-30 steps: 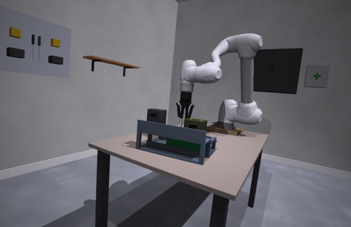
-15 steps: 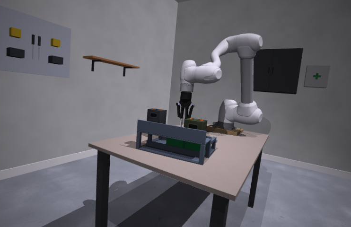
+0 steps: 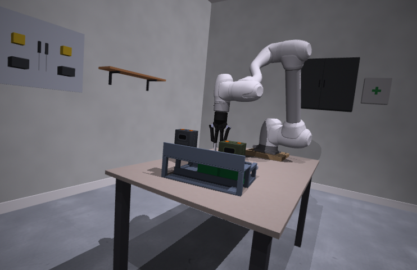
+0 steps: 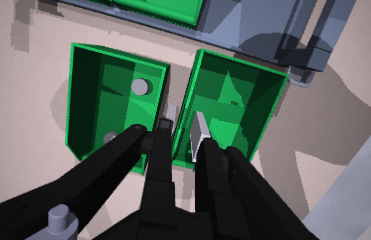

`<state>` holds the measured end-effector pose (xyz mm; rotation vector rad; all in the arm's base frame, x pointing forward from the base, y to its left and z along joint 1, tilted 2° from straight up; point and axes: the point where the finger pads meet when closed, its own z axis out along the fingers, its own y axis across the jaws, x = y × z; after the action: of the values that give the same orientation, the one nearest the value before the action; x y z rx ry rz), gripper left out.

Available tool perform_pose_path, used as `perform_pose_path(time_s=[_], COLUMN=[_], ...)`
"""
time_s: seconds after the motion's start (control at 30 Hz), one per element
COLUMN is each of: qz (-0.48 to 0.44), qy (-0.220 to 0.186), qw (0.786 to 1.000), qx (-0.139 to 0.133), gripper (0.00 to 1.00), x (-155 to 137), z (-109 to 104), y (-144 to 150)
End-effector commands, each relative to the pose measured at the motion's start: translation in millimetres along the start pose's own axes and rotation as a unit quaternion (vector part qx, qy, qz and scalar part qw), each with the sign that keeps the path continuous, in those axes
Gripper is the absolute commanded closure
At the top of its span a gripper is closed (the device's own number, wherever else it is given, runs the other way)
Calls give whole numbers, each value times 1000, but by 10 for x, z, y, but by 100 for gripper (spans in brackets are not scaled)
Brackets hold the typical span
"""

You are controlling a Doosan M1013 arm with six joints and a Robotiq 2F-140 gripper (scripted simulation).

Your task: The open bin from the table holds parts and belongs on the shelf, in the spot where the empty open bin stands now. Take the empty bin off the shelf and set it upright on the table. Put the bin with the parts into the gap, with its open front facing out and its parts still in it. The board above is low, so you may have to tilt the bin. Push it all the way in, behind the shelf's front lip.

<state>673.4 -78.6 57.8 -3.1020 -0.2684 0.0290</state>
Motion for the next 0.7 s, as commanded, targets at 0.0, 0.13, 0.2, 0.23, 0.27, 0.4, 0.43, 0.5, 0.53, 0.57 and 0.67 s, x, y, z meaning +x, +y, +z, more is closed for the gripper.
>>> perform_pose_path(time_s=[0.0,0.13,0.2,0.23,0.27,0.4,0.43,0.5,0.53,0.57,0.67], qz=[0,0,0,0,0,0,0,0,0,0,0], qy=[0,0,0,0,0,0,0,0,0,0,0], qw=[1000,1000,1000,1000,1000,1000,1000,1000,1000,1000,1000], qx=[0,0,0,0,0,0,0,0,0,0,0], gripper=[76,76,76,76,76,76,76,76,76,76,76], x=[0,0,0,0,0,0,1,1,1,0,1], z=[34,99,130,146,161,216,228,239,239,249,274], y=[0,0,0,0,0,0,0,0,0,0,0])
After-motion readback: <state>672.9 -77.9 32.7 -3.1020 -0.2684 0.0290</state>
